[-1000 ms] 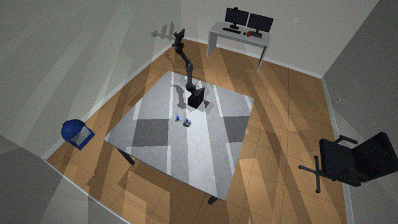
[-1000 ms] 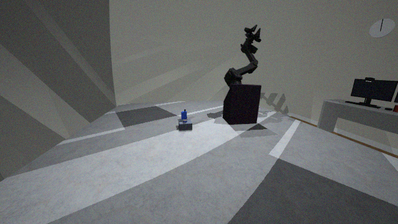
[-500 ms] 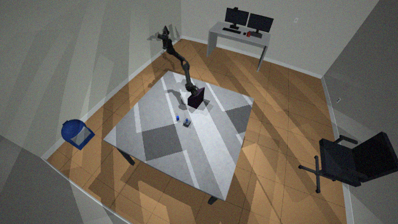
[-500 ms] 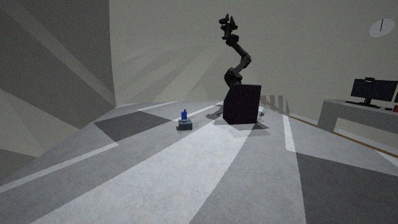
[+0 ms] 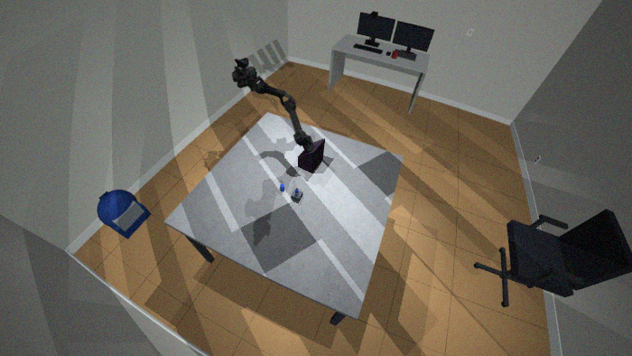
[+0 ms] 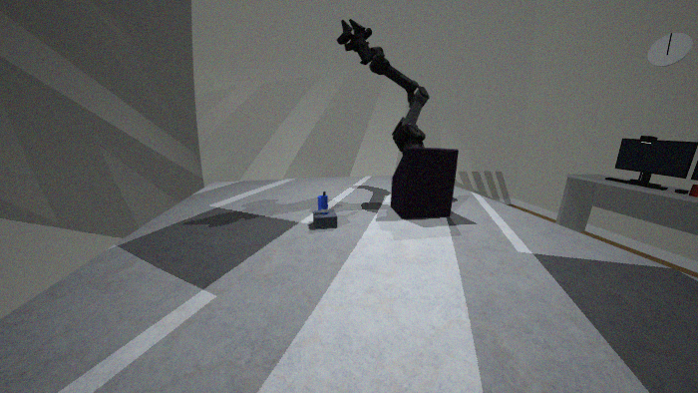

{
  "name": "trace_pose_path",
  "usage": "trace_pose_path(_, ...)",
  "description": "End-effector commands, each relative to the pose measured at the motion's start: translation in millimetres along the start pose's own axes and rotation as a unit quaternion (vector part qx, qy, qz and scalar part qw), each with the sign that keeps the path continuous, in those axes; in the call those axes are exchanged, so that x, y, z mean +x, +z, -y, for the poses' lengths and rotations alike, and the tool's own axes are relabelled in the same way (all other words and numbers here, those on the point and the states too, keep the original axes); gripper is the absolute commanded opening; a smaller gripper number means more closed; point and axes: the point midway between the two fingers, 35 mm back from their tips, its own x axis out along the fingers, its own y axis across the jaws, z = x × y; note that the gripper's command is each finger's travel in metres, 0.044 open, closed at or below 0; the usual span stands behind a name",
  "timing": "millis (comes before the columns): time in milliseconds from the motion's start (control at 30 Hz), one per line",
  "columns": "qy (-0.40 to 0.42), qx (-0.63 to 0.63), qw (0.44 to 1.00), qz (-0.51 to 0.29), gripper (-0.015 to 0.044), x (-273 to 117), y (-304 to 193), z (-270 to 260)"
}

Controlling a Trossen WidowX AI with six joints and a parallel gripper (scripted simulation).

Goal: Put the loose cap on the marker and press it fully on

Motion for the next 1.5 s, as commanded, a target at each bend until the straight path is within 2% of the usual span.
trace_pose_path(0,-0.085,-0.011,0.996,0.034,0.024,10,16,71)
trace_pose_path(200,-0.213,-0.035,0.974,0.07,0.024,7,31,169)
trace_pose_path(433,-0.302,-0.047,0.949,0.082,0.024,-8,32,232)
trace_pose_path(767,-0.528,-0.124,0.838,0.063,0.024,-77,32,380)
trace_pose_path(967,-0.663,-0.177,0.728,0.006,0.024,-148,23,456)
trace_pose_path(1167,-0.772,-0.222,0.589,-0.086,0.024,-231,8,508)
trace_pose_path(1333,-0.839,-0.25,0.441,-0.198,0.024,-310,-7,533)
trace_pose_path(1467,-0.863,-0.26,0.314,-0.3,0.024,-370,-19,537)
